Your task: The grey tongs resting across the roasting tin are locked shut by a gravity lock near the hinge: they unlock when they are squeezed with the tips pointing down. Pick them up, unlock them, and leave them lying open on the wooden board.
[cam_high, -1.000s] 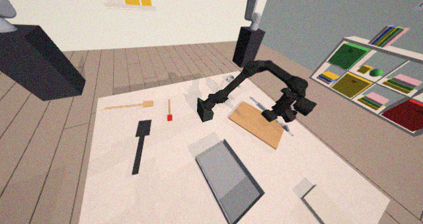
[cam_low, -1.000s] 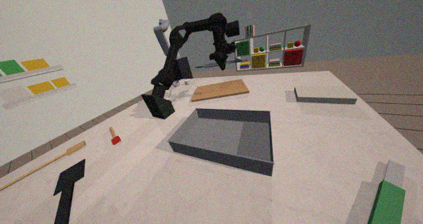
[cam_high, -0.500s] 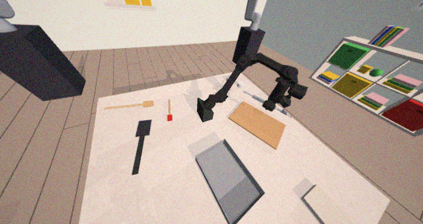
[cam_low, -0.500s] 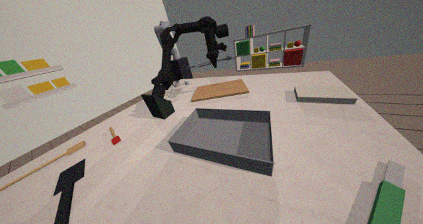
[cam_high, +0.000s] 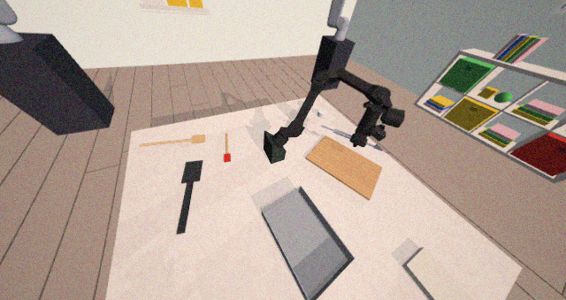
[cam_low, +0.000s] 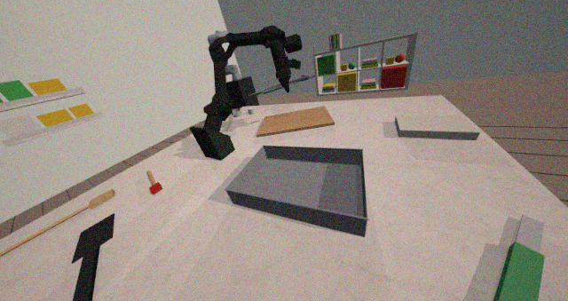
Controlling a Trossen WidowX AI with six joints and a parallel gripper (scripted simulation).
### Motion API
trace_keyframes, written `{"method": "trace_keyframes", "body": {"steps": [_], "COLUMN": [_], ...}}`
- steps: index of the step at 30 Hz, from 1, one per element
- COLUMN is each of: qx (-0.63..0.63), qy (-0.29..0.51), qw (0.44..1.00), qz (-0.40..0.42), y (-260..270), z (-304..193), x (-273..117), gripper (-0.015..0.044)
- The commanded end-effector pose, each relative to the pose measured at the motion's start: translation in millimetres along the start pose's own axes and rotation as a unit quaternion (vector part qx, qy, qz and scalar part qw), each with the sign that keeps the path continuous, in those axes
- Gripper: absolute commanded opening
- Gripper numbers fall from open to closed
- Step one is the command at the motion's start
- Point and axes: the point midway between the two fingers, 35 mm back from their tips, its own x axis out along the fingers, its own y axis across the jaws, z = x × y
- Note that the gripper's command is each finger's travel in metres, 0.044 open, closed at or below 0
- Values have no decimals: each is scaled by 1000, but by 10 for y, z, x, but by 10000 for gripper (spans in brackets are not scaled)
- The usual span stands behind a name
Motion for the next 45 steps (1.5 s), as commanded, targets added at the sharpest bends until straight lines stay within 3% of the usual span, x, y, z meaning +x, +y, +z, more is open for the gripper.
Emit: {"method": "trace_keyframes", "body": {"steps": [1, 23, 45], "qx": [-15, -48, 40], "qy": [-35, -270, -518], "qw": [999, 958, 855], "qz": [-27, -86, -3], "y": [-14, 7, -4], "z": [-36, -65, -180], "x": [1, -177, -636], "gripper": [-150, -150, -150]}}
